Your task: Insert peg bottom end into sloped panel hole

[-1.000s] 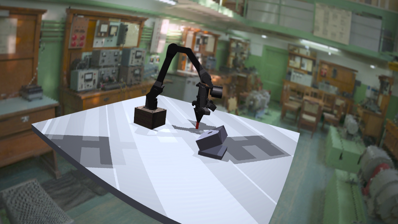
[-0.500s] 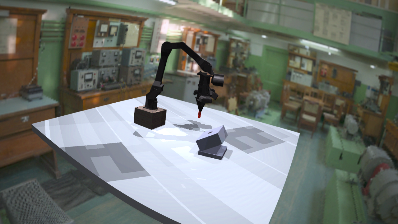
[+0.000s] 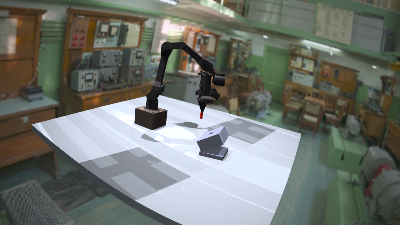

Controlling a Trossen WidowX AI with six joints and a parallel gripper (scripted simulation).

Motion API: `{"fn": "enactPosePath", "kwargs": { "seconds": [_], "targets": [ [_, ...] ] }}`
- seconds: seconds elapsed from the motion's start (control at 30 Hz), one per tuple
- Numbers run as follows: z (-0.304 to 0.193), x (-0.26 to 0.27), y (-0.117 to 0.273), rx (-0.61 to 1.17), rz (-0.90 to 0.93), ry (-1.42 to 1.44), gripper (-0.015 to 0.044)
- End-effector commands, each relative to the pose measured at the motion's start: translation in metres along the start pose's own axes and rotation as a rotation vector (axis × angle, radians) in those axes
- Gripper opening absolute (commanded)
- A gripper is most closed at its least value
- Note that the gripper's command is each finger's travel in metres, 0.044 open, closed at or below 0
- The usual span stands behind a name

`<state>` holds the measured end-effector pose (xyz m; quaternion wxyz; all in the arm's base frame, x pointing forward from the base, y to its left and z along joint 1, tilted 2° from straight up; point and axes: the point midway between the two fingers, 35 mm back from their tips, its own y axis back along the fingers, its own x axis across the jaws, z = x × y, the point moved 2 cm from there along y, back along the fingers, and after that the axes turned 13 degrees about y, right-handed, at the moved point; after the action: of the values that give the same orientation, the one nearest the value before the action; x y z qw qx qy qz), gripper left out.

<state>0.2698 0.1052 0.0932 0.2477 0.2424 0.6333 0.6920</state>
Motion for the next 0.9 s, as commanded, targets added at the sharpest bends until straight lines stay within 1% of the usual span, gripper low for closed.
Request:
{"fn": "enactPosePath", "kwargs": {
  "seconds": [0.0,0.87],
  "targets": [
    [0.000,-0.006,0.003,-0.023,-0.003,-0.007,0.0000],
    [-0.008,-0.039,0.012,-0.104,-0.014,-0.089,0.0000]
  ]
}}
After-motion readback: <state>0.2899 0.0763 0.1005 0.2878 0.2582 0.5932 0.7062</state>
